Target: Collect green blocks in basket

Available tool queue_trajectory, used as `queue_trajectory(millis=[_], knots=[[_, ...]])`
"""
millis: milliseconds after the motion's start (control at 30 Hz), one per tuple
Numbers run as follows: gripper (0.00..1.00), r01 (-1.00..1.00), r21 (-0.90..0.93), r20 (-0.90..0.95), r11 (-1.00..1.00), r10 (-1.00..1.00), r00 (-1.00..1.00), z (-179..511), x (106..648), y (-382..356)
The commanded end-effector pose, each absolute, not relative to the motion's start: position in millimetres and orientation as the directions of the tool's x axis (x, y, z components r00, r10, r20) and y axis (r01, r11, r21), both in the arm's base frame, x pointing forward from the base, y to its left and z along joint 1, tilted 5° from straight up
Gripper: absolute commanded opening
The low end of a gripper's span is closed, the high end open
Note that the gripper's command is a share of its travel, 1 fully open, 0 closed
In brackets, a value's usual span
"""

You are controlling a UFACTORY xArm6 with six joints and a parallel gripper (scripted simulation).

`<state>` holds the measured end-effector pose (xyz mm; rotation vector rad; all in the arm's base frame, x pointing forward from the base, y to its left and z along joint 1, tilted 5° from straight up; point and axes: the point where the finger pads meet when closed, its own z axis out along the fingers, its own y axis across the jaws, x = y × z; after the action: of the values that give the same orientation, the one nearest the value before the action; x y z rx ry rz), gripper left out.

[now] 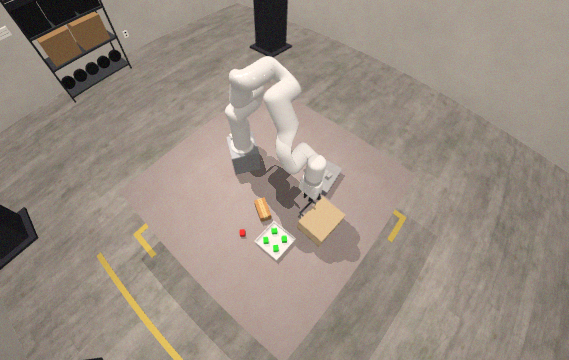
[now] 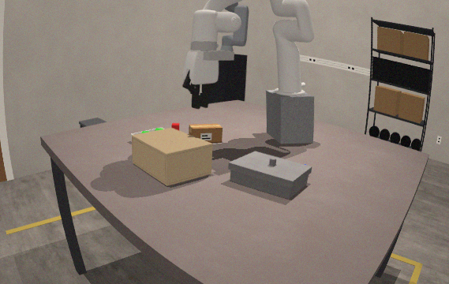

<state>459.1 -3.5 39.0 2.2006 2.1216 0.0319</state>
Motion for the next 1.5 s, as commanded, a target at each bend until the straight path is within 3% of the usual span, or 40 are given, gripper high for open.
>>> queue_trajectory(millis=[0, 267, 1467], knots=[[0.24, 0.996, 0.079, -0.043, -0.035, 0.998, 0.038, 43.5, 455.8, -2.1], [0.24, 0.996, 0.079, -0.043, -0.035, 0.998, 0.038, 64.6, 397.2, 11.1], [0.24, 0.996, 0.079, -0.043, -0.035, 0.998, 0.038, 64.8, 396.4, 11.2]])
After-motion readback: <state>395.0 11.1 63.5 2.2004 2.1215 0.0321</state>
